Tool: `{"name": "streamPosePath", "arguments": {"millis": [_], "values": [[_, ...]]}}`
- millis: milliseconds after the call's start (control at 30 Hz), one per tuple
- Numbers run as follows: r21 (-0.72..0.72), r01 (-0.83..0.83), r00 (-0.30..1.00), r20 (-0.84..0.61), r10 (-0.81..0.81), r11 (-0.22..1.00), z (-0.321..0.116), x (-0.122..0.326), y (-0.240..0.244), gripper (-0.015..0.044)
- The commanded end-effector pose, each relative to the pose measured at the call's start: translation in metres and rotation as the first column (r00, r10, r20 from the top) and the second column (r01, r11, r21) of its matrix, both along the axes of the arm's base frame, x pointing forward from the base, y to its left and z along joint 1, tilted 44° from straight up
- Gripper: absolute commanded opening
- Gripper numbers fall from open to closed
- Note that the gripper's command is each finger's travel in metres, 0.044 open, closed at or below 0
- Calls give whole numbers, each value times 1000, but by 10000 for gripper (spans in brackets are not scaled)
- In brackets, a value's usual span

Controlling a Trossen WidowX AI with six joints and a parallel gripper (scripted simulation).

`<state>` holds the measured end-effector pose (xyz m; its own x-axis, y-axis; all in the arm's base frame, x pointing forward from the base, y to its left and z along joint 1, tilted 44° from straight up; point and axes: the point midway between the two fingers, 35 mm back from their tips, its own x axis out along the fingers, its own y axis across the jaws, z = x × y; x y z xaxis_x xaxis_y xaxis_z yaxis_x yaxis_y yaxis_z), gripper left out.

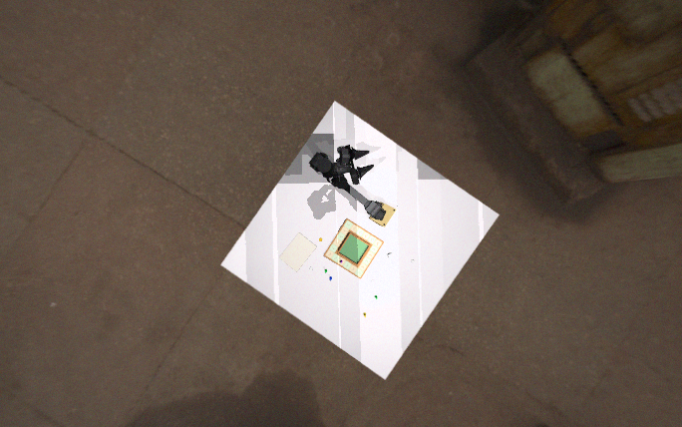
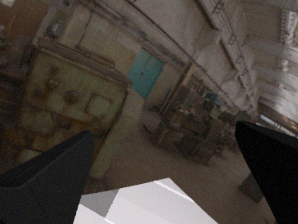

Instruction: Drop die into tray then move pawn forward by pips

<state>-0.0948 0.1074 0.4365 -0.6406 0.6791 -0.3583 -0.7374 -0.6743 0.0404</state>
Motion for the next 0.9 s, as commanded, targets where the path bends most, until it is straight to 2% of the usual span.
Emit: {"name": "streamPosePath", "arguments": {"millis": [0,133,333,467,600,733,867], "values": [[-11,8,1000,-4,-8,1000,-1,1,3,374],[-222,158,982,-66,-177,962,-20,30,53,275],[-552,366,871,-80,-485,749,-70,85,126,275],[-731,455,734,-15,-679,509,-117,125,165,275],[-842,487,563,102,-820,230,-169,165,191,275],[-883,466,371,254,-893,-58,-226,201,204,275],[-855,395,167,427,-889,-336,-286,234,205,275]]}}
